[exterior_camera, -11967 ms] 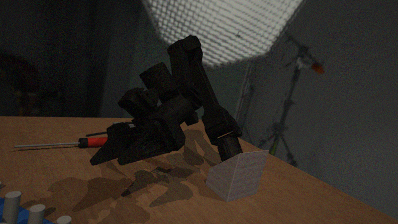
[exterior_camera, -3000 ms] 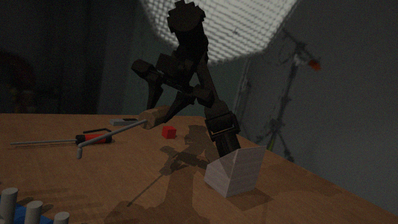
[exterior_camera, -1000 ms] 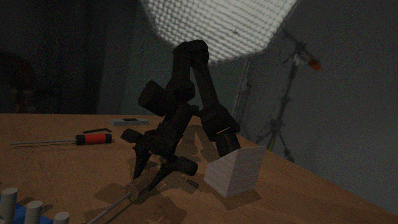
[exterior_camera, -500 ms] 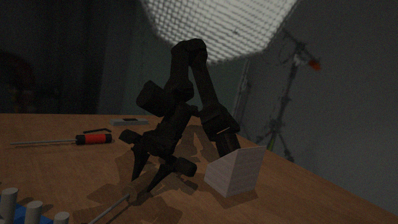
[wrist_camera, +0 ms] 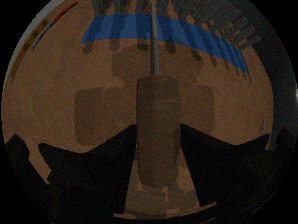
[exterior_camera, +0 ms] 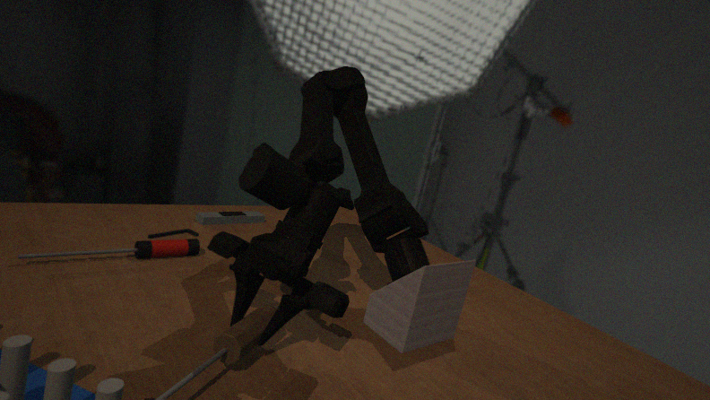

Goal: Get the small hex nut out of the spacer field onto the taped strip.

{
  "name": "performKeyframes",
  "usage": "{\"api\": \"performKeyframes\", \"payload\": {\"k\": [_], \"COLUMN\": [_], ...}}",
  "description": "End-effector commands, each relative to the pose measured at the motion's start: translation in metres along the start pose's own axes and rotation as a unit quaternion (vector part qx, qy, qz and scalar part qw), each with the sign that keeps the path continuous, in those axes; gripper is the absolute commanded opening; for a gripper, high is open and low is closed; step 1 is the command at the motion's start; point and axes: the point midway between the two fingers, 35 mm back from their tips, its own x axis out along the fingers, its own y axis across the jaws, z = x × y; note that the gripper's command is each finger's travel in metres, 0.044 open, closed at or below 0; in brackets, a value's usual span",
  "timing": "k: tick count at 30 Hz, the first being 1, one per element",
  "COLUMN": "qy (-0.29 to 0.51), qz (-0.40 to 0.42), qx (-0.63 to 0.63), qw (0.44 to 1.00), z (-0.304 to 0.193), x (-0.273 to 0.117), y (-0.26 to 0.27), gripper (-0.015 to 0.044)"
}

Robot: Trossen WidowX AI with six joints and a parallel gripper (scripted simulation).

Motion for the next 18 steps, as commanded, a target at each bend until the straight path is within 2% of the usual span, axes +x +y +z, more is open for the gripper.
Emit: {"api": "performKeyframes", "payload": {"k": [1,18], "qy": [-0.005,-0.005], "qz": [-0.002,-0.002], "qx": [0.006,0.006], "qw": [1.0,1.0], "z": [0.0061,0.0142], "x": [0.0001,0.0033], "y": [-0.0026,-0.0033], "gripper": [0.0,0.0]}}
